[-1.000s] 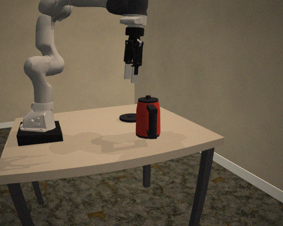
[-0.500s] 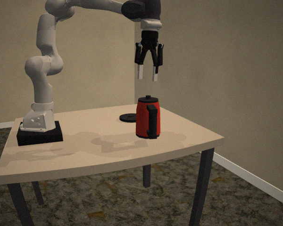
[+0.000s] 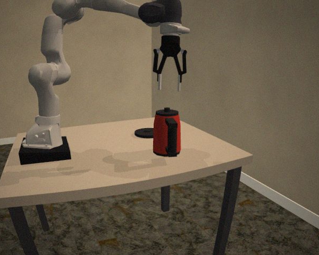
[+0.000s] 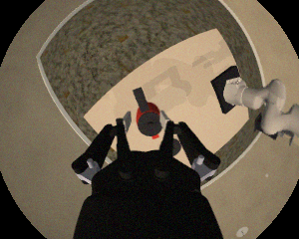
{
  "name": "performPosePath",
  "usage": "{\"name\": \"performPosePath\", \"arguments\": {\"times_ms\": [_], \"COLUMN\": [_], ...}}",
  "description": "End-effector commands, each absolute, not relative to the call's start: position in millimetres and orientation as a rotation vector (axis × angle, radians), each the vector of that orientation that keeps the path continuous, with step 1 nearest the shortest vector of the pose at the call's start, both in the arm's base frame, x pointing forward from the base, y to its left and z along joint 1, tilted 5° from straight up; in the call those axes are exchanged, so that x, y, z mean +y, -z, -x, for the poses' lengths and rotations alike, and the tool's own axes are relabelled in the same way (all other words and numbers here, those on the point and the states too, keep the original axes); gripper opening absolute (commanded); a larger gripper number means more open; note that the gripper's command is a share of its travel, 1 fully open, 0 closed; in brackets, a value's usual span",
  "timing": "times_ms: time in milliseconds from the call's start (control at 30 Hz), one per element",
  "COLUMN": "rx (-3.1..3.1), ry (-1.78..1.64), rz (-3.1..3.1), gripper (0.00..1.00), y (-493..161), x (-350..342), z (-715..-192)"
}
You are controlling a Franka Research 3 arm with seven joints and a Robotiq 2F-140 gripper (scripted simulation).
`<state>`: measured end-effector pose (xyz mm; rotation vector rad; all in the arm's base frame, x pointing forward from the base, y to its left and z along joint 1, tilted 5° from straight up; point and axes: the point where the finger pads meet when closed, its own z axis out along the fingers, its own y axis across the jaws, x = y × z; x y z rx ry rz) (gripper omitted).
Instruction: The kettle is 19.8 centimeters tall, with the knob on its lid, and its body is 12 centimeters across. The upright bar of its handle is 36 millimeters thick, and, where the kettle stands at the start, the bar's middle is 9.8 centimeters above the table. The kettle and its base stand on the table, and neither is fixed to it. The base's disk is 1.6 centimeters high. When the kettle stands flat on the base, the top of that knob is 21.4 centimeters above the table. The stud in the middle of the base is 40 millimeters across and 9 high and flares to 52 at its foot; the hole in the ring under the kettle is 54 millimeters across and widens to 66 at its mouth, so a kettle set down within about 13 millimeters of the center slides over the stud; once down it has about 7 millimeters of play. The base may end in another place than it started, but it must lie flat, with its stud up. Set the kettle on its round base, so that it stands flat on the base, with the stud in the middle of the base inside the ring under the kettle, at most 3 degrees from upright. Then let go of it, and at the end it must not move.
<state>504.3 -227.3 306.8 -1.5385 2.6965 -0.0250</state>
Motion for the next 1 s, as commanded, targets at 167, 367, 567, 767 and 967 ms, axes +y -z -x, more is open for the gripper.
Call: {"name": "performPosePath", "arguments": {"times_ms": [167, 367, 567, 767, 967], "rx": [2.371, 2.371, 2.371, 2.371, 2.371], "ry": [0.057, 0.057, 0.057, 0.057, 0.057], "rz": [1.945, 1.945, 1.945, 1.945, 1.945], "gripper": [0.47, 0.47, 0.47, 0.47, 0.47], "y": [-308.7, -308.7, -308.7, -308.7, -308.7], "x": [-230.8, -230.8, -230.8, -230.8, -230.8], "z": [-506.0, -506.0, -506.0, -506.0, -506.0]}}
